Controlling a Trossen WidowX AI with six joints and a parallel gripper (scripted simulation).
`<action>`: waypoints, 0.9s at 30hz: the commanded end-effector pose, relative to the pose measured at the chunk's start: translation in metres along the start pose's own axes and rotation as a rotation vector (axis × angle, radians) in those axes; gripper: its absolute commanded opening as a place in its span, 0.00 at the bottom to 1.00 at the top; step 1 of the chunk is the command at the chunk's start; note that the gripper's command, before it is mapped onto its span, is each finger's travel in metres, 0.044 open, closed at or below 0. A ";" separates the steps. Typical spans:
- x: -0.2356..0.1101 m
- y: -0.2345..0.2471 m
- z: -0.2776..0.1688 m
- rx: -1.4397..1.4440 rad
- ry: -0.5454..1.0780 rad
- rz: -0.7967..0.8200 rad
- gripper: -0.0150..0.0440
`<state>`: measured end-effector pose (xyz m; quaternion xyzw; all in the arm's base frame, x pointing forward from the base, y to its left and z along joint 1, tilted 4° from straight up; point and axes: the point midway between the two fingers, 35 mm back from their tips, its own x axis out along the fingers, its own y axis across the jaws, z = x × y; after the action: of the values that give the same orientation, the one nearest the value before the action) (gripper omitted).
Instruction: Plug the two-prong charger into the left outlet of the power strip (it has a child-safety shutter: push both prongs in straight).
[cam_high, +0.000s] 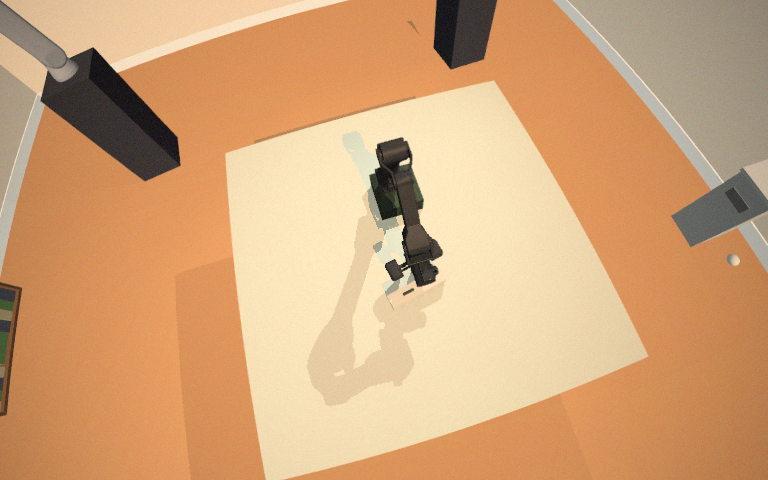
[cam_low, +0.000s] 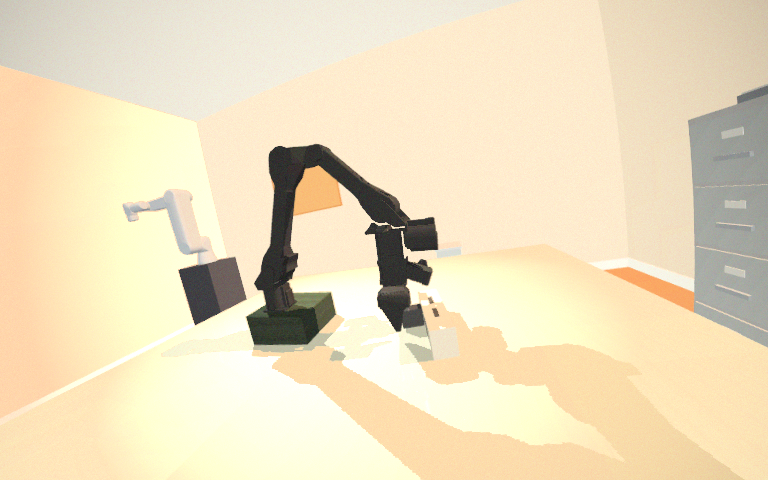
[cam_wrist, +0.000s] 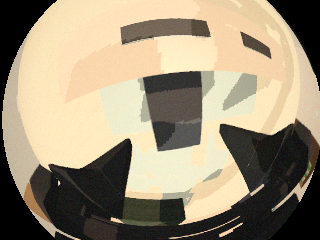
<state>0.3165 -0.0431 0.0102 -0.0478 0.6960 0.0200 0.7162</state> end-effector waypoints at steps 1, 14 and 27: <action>0.001 0.000 -0.006 -0.002 0.001 0.004 1.00; 0.002 0.000 -0.021 -0.002 0.003 0.004 1.00; 0.004 0.001 -0.036 -0.002 0.004 0.004 1.00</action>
<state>0.2860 -0.0463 0.0068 -0.0479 0.6971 0.0200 0.7151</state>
